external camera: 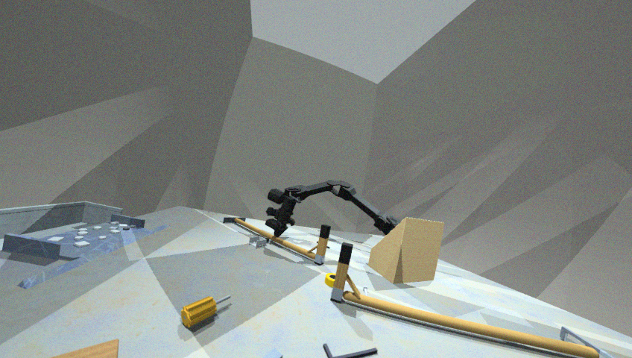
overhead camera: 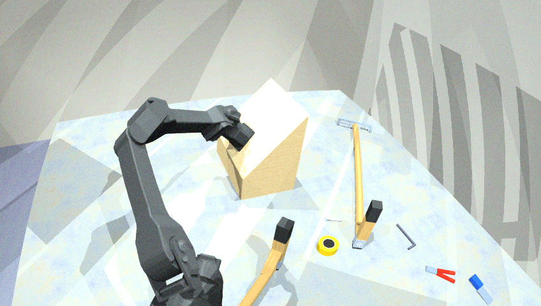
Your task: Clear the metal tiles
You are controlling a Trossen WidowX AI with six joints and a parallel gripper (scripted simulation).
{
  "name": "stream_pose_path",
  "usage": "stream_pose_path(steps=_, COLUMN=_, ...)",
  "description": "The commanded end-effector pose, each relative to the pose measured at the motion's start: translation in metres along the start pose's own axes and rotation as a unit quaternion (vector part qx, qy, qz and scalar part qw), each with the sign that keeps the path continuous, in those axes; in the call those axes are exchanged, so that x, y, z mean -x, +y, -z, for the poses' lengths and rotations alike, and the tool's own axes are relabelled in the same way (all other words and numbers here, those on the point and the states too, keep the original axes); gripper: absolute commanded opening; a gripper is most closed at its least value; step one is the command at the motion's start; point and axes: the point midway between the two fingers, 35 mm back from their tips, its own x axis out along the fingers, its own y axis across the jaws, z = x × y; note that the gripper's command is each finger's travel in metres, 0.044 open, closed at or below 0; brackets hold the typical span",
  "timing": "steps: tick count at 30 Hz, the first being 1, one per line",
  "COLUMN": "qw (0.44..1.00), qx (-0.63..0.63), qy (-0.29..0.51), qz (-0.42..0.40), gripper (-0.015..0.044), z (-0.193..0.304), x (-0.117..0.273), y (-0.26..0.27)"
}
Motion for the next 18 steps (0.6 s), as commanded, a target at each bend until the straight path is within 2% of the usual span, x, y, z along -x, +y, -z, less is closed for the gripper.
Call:
stream_pose_path(steps=1, qw=1.000, qx=0.000, qy=0.000, qz=-0.002, gripper=0.0000, z=-0.001, x=0.000, y=0.006)
stream_pose_path(steps=18, qw=1.000, qx=0.000, qy=0.000, qz=-0.002, gripper=0.0000, z=-0.006, x=-0.001, y=0.023)
